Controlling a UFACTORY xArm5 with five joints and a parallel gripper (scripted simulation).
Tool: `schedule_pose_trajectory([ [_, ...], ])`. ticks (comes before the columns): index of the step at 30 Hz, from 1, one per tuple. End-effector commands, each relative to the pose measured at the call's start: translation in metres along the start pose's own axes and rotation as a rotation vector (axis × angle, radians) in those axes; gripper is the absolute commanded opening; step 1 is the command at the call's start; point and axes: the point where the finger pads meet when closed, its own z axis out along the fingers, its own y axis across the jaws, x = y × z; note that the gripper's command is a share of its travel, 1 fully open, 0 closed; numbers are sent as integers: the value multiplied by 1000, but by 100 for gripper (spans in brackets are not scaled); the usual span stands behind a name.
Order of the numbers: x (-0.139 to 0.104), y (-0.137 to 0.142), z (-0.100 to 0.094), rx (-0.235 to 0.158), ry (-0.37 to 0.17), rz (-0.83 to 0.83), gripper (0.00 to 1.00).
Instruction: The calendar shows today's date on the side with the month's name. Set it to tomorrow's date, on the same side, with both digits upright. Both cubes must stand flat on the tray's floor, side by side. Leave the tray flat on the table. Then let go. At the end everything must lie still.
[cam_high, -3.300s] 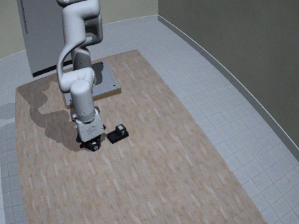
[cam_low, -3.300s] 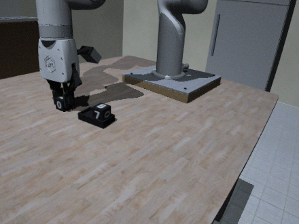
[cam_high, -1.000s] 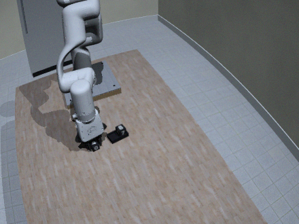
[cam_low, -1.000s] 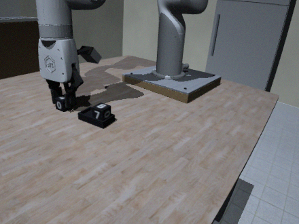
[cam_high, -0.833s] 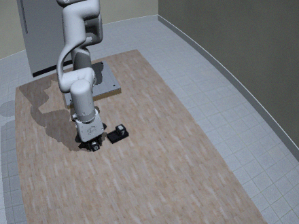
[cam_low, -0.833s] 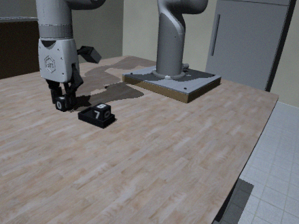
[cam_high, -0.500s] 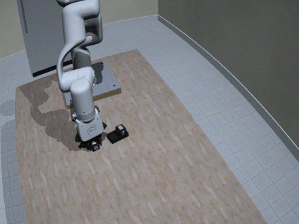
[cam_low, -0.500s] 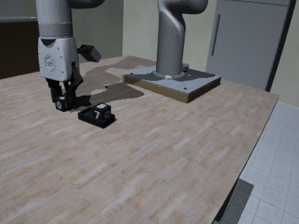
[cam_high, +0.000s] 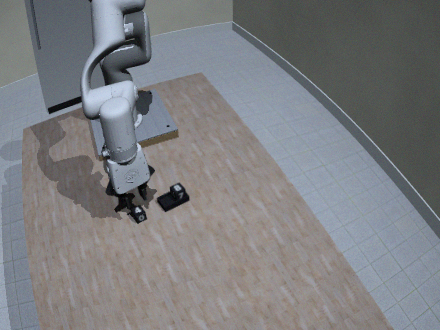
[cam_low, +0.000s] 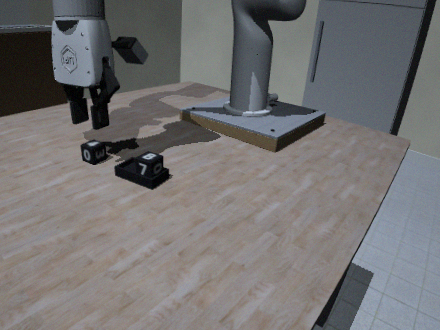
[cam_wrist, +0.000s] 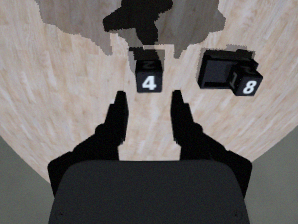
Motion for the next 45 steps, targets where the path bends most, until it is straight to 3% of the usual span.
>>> schedule_pose_trajectory([
  [1, 0, 0, -21, 0, -1, 0, 49],
  [11, 0, 1, -35, 0, -1, 0, 49],
  [12, 0, 1, -35, 0, -1, 0, 100],
  [36, 0, 1, -35, 0, -1, 9, 100],
  [45, 0, 1, -33, 0, -1, 282, 100],
])
